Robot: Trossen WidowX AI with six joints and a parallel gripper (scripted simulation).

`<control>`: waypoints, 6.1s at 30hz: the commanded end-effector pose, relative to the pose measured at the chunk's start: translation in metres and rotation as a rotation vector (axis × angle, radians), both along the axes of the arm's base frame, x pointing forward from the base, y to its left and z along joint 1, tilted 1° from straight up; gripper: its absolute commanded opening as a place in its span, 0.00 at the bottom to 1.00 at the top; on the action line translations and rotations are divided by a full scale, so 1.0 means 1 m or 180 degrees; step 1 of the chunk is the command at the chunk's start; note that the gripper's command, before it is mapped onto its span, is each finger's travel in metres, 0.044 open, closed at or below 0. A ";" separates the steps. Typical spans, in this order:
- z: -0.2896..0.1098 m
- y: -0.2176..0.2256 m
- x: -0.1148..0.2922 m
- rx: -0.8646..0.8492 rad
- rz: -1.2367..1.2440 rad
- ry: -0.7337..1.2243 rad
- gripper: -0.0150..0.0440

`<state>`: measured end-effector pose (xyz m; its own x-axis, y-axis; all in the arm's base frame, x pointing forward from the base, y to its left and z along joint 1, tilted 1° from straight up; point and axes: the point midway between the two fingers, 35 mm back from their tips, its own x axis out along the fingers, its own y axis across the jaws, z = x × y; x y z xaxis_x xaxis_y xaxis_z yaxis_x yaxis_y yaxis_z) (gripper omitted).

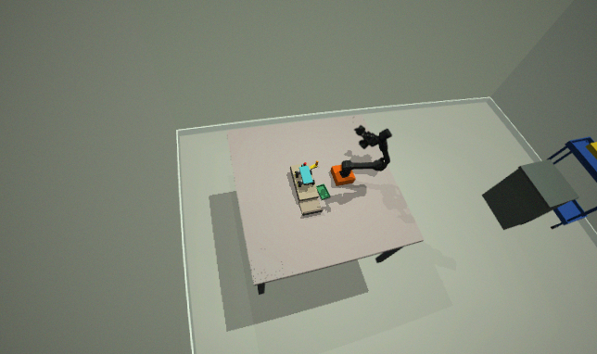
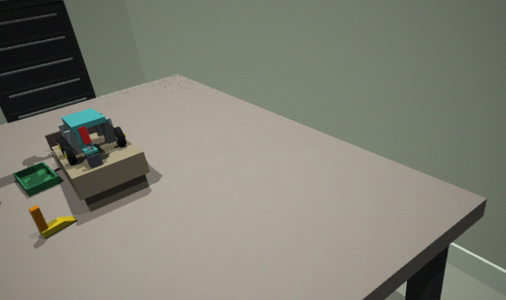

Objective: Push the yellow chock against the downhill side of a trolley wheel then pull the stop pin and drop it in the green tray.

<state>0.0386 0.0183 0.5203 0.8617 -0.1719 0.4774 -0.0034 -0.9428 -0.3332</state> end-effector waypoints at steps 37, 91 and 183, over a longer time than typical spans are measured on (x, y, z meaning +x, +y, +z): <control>-0.308 -0.190 0.172 0.2819 -0.1311 0.3963 0.58; -0.475 -0.195 0.128 0.3914 -0.1681 0.5332 0.58; -0.396 -0.189 0.124 0.3915 -0.1681 0.5333 0.25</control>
<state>0.1626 -0.1691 0.1116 0.0185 -0.0098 -0.9998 -0.9923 -0.1230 -0.0171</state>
